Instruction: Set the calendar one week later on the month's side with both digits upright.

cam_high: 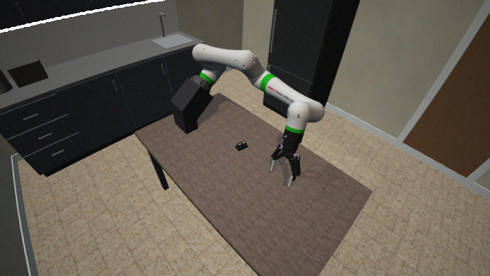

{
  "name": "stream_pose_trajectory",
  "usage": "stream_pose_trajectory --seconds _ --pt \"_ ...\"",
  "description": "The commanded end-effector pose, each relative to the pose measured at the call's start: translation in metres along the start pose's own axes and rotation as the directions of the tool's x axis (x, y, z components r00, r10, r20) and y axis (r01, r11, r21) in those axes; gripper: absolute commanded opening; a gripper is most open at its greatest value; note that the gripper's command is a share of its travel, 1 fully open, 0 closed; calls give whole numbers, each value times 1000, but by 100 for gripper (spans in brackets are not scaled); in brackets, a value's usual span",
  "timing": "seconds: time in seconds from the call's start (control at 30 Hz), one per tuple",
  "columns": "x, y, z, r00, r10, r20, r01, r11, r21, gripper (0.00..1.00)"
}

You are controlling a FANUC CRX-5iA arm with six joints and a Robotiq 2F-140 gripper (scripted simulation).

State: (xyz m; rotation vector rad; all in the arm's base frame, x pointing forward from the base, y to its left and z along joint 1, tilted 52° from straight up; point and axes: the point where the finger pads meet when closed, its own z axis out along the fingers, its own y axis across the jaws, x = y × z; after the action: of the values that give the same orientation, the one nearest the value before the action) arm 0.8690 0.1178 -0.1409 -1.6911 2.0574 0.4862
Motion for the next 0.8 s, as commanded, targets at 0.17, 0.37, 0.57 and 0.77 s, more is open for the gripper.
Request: stream_pose_trajectory --seconds 0.17,0.37,0.57,0.77 --pt "0 0 0 1000 0 0 0 1000 1 100" --pt "0 0 0 1000 0 0 0 1000 1 100" --pt "0 0 0 1000 0 0 0 1000 0 100" --pt "5 20 -4 1000 -11 16 11 999 -31 100"
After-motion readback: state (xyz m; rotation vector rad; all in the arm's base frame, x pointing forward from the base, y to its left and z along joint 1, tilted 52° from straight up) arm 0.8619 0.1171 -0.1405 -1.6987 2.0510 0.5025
